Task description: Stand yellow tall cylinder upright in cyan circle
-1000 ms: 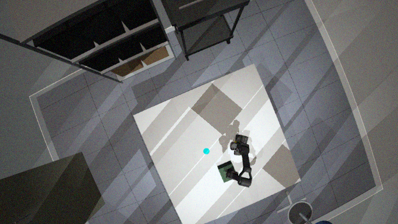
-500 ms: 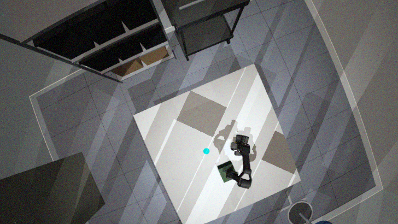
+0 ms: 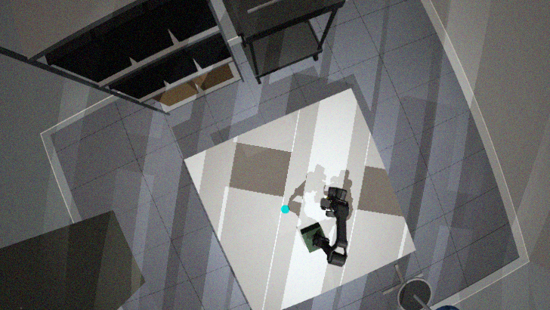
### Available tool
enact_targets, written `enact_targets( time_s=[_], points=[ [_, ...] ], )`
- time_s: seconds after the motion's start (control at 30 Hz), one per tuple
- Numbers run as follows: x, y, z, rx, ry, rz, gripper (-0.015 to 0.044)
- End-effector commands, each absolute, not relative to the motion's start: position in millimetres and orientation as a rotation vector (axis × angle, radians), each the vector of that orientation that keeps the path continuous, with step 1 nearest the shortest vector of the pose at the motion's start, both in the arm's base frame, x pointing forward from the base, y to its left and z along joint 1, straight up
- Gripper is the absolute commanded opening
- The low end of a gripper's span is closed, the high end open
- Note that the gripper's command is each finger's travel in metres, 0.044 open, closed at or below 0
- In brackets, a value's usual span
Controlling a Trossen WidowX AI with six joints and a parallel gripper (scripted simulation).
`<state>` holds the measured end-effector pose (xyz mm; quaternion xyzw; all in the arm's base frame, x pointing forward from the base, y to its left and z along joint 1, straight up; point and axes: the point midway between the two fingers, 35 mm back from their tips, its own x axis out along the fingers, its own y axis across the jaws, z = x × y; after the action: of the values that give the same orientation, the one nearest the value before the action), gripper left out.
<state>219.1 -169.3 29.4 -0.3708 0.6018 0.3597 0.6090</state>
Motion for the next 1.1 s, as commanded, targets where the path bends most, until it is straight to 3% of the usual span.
enact_targets(
  time_s=[0.0, 1.07],
  points=[
    [220, -169, 41, -0.861, 1.384, 0.831, 0.0105],
    [242, -120, 81, -0.906, 1.35, 0.879, 0.0105]
  ],
)
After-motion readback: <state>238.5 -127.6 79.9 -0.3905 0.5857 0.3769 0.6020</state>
